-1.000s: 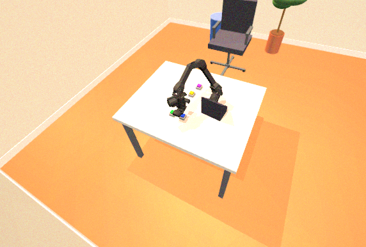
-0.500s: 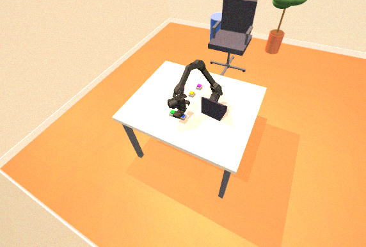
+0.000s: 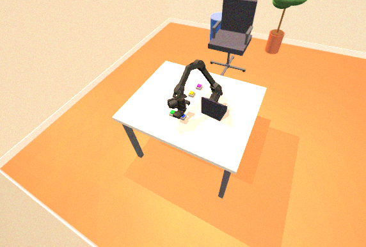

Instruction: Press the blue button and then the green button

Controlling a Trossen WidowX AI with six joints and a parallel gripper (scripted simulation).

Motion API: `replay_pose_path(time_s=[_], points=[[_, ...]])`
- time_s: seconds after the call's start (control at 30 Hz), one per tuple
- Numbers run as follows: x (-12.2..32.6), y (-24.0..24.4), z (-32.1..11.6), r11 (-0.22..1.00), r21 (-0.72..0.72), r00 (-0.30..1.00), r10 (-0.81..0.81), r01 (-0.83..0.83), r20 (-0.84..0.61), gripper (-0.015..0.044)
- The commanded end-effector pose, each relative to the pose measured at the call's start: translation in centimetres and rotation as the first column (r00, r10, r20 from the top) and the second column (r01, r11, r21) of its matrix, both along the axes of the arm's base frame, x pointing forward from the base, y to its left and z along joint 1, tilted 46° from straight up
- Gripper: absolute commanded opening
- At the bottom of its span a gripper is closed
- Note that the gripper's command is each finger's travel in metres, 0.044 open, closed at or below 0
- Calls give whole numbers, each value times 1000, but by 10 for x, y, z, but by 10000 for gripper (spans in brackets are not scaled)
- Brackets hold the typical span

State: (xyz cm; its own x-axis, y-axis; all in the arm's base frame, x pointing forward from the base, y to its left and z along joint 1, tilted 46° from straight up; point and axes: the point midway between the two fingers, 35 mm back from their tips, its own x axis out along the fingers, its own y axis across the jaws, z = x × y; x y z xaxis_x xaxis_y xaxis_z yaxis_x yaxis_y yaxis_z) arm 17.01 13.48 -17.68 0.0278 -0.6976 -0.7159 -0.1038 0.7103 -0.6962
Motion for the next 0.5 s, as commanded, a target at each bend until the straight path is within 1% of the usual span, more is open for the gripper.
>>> replay_pose_path(time_s=[0.0,0.07,0.23,0.37,0.47], points=[[0,7,7,1000,-3,1000,1,-1,-3,20],[-2,20,22,1000,-8,1000,4,-4,-7,20],[-1,29,31,1000,-7,1000,5,-5,-8,20],[-3,64,66,1000,-6,1000,5,-5,-9,20],[-4,65,68,1000,-7,1000,4,-4,-9,20]])
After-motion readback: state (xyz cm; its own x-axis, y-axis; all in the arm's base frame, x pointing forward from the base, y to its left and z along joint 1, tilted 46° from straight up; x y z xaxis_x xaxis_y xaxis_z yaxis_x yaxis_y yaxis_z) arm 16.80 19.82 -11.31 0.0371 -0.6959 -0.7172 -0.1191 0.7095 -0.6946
